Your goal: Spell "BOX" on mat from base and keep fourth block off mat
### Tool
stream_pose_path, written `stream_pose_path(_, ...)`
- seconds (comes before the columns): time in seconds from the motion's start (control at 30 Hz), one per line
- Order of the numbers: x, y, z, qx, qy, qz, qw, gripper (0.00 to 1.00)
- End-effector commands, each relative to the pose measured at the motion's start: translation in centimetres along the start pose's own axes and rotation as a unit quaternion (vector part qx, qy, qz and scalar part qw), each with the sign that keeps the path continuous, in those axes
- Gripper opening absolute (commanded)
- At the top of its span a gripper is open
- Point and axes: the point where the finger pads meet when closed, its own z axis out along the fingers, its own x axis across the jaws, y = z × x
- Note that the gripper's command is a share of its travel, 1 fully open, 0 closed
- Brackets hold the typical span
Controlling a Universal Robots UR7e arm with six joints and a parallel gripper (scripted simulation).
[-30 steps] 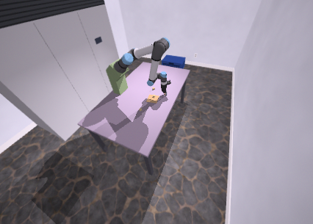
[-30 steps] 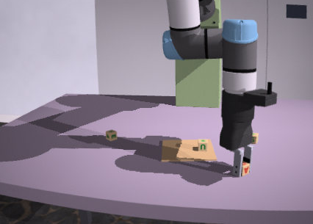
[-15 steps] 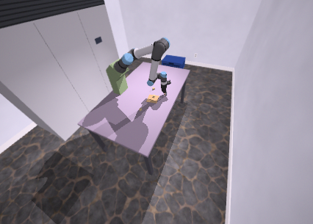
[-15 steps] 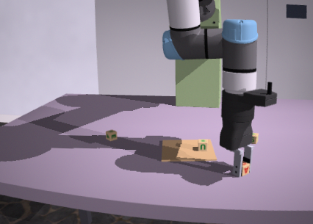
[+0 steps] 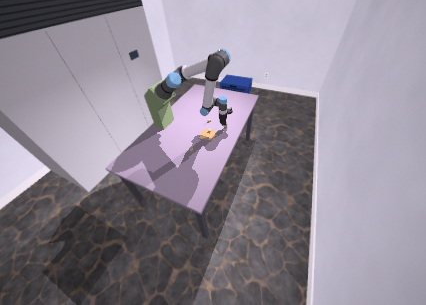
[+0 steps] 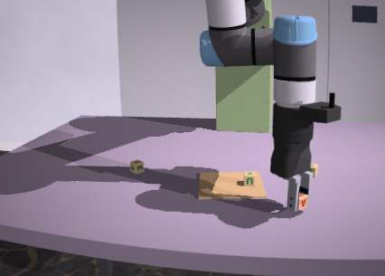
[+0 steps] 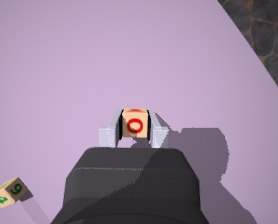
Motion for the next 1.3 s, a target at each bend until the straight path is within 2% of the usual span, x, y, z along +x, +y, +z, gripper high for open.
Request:
stream_pose_path(0.0,0.0,-0.1,-0.9,0.001,0.001,0.000,1.000,0.49)
stream_pose_path(0.5,0.0,-0.1,-7.3,0.001,0.001,0.000,1.000,0.49)
stream_pose_path(0.8,0.0,-0.1,-8.6,0.001,0.001,0.000,1.000,0.49)
stream_pose_path(1.27,0.0,-0.1,-8.6,0.001,0.001,0.000,1.000,0.49)
